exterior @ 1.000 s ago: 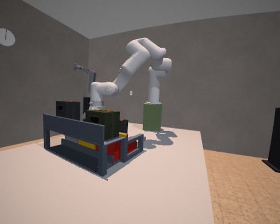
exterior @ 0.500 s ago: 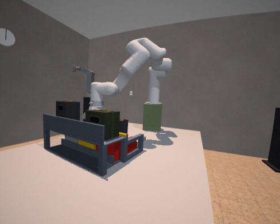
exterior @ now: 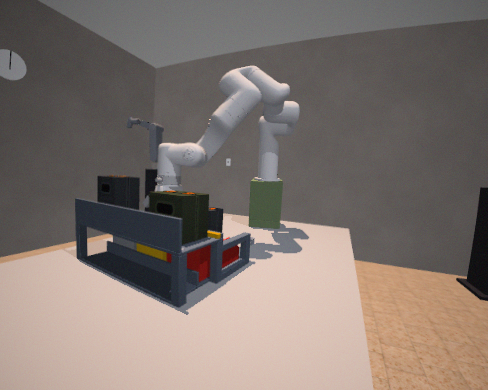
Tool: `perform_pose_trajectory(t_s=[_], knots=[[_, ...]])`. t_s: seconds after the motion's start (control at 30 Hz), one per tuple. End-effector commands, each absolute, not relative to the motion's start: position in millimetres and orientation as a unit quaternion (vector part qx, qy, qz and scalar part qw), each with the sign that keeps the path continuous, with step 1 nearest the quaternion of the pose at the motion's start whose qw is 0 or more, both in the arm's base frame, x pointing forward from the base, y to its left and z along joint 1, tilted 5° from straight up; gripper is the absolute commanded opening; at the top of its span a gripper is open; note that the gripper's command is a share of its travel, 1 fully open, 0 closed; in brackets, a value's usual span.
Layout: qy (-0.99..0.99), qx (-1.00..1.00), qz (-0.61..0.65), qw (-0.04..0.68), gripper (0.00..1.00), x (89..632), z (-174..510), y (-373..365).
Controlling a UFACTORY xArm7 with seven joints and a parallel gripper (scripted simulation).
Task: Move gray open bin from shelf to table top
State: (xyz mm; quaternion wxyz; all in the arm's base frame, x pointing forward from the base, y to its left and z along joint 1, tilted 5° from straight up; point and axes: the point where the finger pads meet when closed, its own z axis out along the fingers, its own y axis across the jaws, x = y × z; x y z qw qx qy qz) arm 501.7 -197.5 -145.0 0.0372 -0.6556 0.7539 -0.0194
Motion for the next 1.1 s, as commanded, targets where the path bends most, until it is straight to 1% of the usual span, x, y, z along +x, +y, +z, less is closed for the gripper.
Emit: perform_pose_trajectory(t_s=[0.0, 0.83, 1.07], knots=[[0.754, -0.655, -0.021, 0.038, 0.00, 503, -143, -199], [0.754, -0.655, -0.021, 0.038, 0.00, 503, -135, -199], [0.754, -0.655, -0.021, 0.038, 0.00, 502, -124, -199]])
